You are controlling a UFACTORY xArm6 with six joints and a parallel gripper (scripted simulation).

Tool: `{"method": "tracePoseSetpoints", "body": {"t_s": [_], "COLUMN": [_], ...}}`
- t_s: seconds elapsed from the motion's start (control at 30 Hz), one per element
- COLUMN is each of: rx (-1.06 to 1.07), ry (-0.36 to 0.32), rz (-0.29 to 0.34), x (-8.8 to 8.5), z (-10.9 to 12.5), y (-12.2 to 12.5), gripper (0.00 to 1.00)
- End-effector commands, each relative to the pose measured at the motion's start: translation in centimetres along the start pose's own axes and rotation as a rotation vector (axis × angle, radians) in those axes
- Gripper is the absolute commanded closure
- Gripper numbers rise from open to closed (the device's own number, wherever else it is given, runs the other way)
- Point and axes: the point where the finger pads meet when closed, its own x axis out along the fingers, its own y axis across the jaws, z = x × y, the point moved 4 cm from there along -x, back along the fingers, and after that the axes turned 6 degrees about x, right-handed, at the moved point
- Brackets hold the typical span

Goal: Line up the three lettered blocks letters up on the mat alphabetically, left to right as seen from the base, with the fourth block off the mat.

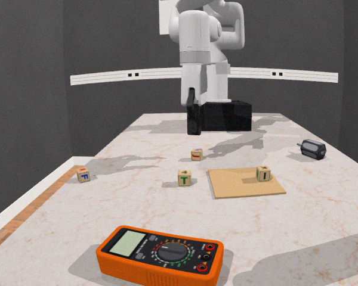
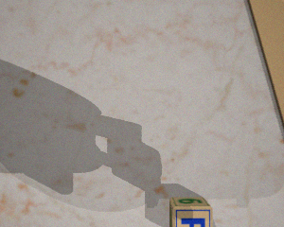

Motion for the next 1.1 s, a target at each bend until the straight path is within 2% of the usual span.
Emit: {"method": "tracePoseSetpoints", "body": {"t_s": [0.0,0.5,1.07], "rx": [0.0,0.0,0.0], "ry": [0.001,0.001,0.001], "rz": [0.005,0.005,0.005], "x": [0.4,2.7,3.6], "z": [0.0,0.0,0.0], "y": [0.2,0.2,0.2], "gripper": [0.36,0.36,0.36]}}
